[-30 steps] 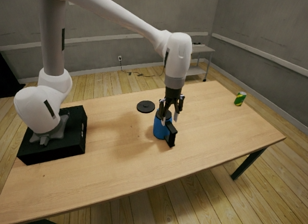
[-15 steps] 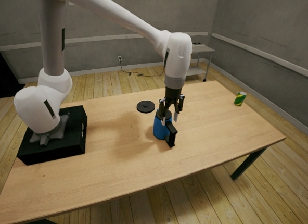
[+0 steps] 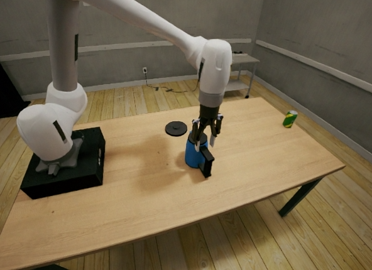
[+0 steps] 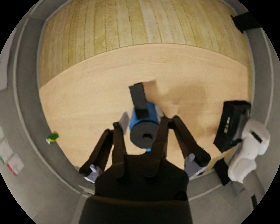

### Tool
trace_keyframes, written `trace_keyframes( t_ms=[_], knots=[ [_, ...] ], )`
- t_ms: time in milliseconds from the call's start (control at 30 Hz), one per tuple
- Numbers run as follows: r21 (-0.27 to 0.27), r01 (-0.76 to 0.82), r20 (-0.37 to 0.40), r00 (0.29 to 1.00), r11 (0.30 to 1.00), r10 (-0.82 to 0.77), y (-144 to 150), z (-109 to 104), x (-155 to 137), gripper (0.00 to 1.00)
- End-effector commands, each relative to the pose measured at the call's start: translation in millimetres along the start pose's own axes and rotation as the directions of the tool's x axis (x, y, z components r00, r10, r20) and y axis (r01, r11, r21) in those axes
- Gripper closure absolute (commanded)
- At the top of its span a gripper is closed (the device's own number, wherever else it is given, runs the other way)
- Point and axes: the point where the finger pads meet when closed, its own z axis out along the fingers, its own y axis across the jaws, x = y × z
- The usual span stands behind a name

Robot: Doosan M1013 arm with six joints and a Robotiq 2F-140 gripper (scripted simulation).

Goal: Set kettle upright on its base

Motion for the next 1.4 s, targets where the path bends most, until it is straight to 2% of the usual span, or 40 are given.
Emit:
trace_keyframes(
  t_ms=[0, 300, 733, 967, 1367],
  knots=[
    [0.001, 0.0, 0.0, 1.0, 1.0, 0.0, 0, -1, 0, 0.48],
    [0.001, 0.0, 0.0, 1.0, 1.0, 0.0, 0, 6, 0, 0.48],
    [0.001, 0.0, 0.0, 1.0, 1.0, 0.0, -1, 35, 0, 0.48],
    [0.001, 0.0, 0.0, 1.0, 1.0, 0.0, -1, 44, 0, 0.48],
    [0.001, 0.0, 0.0, 1.0, 1.0, 0.0, -1, 48, 0, 0.48]
  ],
)
